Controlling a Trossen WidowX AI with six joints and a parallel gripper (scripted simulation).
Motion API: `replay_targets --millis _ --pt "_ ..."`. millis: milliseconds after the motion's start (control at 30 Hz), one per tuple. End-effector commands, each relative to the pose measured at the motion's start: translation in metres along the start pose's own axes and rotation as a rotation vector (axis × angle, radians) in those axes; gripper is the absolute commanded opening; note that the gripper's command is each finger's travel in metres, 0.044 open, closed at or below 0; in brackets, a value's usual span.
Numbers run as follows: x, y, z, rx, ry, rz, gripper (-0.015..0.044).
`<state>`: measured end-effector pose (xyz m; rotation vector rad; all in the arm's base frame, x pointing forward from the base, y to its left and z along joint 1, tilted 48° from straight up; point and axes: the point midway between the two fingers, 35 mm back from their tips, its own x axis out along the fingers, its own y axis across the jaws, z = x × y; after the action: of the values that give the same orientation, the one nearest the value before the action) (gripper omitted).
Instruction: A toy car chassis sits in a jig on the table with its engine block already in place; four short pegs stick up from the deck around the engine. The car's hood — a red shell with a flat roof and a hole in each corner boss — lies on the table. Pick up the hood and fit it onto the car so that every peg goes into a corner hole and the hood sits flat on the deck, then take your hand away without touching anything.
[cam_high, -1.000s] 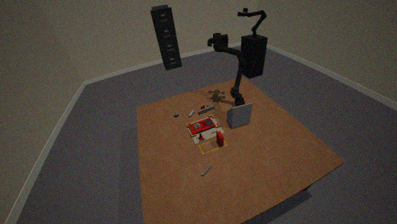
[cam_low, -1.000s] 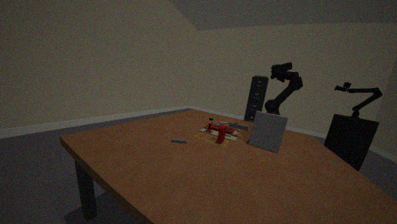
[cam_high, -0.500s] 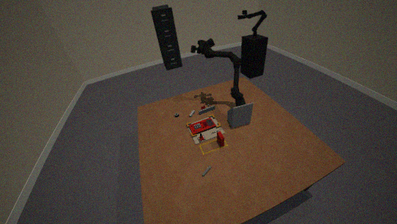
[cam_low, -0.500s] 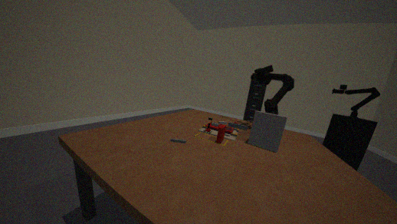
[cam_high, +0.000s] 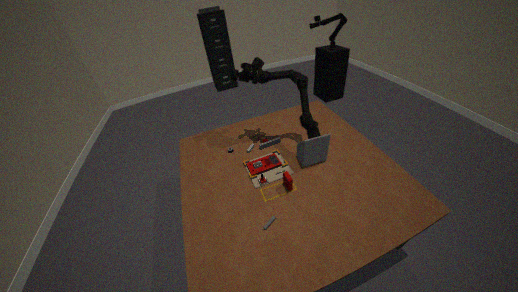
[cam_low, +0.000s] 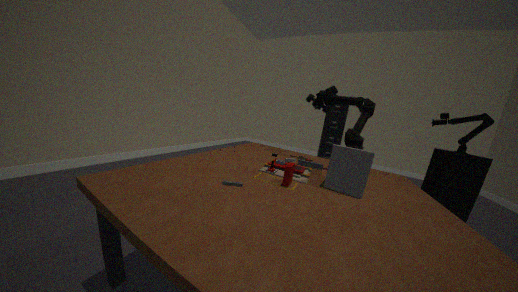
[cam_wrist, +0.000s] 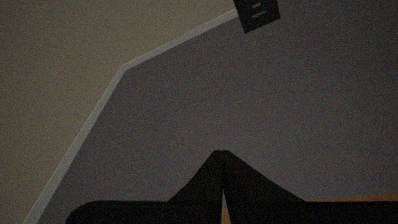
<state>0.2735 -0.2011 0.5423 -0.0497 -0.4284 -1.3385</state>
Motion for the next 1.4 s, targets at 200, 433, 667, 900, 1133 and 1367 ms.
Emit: replay_targets --millis 200,433,667,900,1133,1367 --pt "-0.032 0.078 -0.087 -0.001 0.167 0.210 0.0000" --pt "-0.080 0.127 -0.157 0.038 0.333 0.354 0.0000" --pt "-0.139 0.159 -0.233 0.083 0.538 0.443 0.0000" --pt "-0.209 0.169 -0.306 0.107 0.763 0.469 0.0000" --pt "-0.283 0.156 -0.373 0.100 0.982 0.427 0.0000" --pt "-0.355 0.117 -0.432 0.057 1.170 0.307 0.0000"
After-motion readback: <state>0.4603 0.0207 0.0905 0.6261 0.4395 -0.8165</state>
